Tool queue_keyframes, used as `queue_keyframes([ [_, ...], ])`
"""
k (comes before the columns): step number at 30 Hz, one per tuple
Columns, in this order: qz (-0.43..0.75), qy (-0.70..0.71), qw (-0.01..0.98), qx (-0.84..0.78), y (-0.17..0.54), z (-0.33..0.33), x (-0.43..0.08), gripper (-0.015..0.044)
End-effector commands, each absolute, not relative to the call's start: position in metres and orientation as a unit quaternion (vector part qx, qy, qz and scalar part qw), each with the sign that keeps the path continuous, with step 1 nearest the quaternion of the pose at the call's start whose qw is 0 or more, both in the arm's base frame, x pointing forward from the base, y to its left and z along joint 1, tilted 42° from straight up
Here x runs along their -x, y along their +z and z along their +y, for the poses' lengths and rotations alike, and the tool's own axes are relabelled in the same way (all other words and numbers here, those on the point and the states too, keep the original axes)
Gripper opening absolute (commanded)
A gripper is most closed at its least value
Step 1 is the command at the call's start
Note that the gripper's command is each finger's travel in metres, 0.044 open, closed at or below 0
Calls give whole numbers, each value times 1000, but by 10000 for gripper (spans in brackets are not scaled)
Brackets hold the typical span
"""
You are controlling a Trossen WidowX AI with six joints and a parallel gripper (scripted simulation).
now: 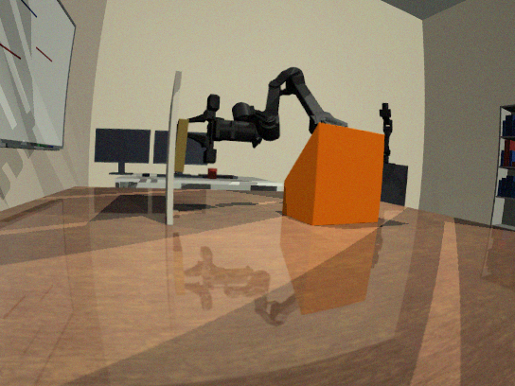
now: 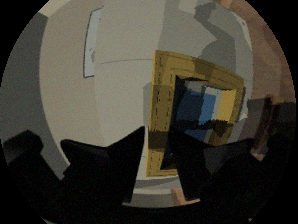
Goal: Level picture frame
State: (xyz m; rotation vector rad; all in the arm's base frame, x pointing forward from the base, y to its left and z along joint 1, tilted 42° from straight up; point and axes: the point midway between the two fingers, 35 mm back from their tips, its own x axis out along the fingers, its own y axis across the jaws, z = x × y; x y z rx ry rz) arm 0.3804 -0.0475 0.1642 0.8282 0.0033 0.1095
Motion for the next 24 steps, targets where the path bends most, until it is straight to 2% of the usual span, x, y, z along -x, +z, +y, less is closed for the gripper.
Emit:
queue_keyframes([
  [1, 2, 53, 913, -404, 164, -48, -380, 236],
  [2, 2, 53, 913, -404, 164, -48, -380, 260],
  [7, 3, 53, 908, -415, 165, -50, -372, 260],
  [15, 11, 52, 850, -525, 159, -59, -282, 260],
  [20, 8, 51, 855, -515, 161, -61, -287, 260],
  [24, 8, 52, 847, -528, 172, -69, -272, 260],
])
